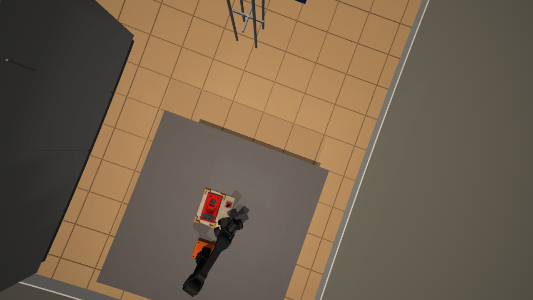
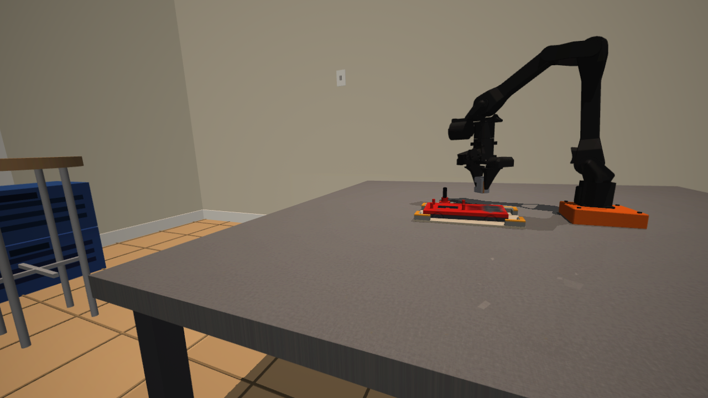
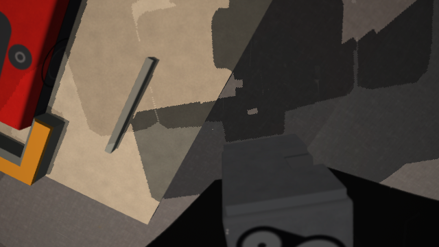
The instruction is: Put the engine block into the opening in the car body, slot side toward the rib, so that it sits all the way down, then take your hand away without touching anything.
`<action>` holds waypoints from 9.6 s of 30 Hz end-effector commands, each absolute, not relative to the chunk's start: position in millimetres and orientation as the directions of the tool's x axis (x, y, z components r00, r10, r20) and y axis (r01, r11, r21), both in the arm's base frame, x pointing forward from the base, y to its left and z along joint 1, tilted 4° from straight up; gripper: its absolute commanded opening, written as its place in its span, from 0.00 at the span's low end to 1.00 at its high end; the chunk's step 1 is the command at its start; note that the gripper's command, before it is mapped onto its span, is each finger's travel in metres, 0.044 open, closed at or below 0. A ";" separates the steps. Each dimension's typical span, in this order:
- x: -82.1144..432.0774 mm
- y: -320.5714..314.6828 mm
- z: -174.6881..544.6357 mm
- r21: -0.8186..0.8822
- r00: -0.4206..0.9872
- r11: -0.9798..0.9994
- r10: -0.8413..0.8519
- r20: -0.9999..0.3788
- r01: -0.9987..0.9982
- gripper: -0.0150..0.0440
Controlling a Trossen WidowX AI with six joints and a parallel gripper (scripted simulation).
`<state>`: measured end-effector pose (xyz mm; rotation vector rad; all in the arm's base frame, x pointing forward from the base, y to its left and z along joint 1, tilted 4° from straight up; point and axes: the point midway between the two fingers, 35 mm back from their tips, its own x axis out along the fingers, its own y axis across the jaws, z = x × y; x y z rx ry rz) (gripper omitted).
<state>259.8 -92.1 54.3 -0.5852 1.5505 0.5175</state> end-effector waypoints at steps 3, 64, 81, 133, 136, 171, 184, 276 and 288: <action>263.8 -89.6 75.2 -0.029 -0.021 0.768 -0.055 -0.998 -0.640 0.25; 258.2 -80.0 132.8 -0.058 -0.021 0.912 -0.054 -0.998 0.406 0.25; 258.1 -80.4 129.5 -0.047 -0.021 0.535 -0.054 -0.998 0.844 0.25; 256.8 -83.1 102.0 0.028 -0.021 -0.768 -0.054 -0.998 0.640 0.25; 256.6 -83.4 96.6 0.028 -0.021 -0.768 -0.054 -0.998 0.640 0.25; 255.2 -86.7 36.6 0.028 -0.022 -0.768 -0.054 -0.998 0.640 0.25; 254.6 -87.8 14.4 0.028 -0.022 -0.768 -0.054 -0.998 0.640 0.25; 258.4 -87.7 64.9 -0.032 -0.021 0.209 -0.058 -0.998 0.977 1.00; 258.5 -87.5 68.6 -0.050 -0.021 0.584 -0.057 -0.998 0.810 1.00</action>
